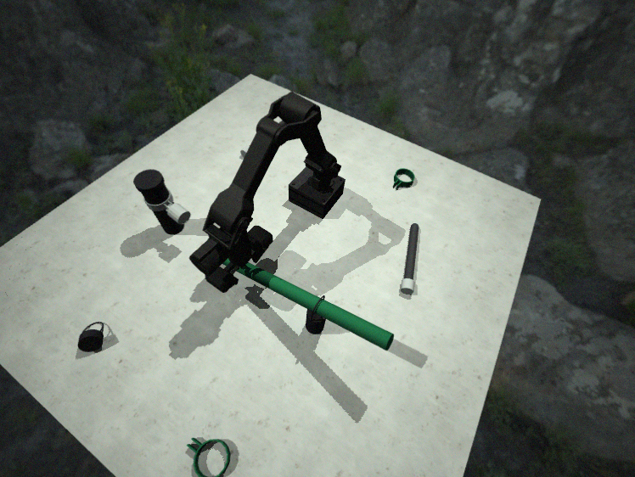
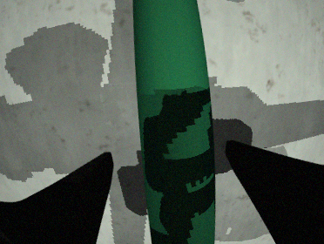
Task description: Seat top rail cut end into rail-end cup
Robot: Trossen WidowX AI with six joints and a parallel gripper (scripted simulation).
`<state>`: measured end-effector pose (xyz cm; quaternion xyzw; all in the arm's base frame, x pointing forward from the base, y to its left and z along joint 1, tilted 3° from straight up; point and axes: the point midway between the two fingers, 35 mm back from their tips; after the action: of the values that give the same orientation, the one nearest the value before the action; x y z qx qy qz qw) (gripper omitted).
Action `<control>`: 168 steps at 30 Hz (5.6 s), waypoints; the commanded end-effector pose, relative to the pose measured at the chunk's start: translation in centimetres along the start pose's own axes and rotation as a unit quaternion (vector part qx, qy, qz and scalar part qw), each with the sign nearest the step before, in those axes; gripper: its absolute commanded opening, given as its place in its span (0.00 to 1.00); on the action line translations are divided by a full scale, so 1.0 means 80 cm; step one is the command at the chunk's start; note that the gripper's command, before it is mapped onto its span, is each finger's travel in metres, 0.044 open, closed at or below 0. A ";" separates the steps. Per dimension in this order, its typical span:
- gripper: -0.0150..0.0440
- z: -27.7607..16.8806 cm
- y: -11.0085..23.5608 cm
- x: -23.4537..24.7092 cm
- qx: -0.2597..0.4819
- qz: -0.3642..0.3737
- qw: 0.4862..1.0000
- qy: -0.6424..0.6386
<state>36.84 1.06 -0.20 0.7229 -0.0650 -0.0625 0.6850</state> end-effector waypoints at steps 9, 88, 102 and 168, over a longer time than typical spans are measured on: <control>0.48 0.001 -0.002 0.000 -0.003 0.000 1.000 -0.003; 0.25 0.047 0.093 0.014 -0.136 0.021 0.991 0.001; 0.25 0.067 0.090 0.016 -0.136 0.018 0.991 0.002; 0.25 0.072 0.094 0.017 -0.137 0.017 0.990 0.004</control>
<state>37.02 -4.86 6.64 0.6258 -0.0644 -0.0581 0.7751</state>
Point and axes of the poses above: the point midway between the two fingers, 35 mm back from their tips, its own y axis back along the fingers, its own x axis across the jaws, z = x × y, and after that the axes turned 12 degrees about -y, right-handed
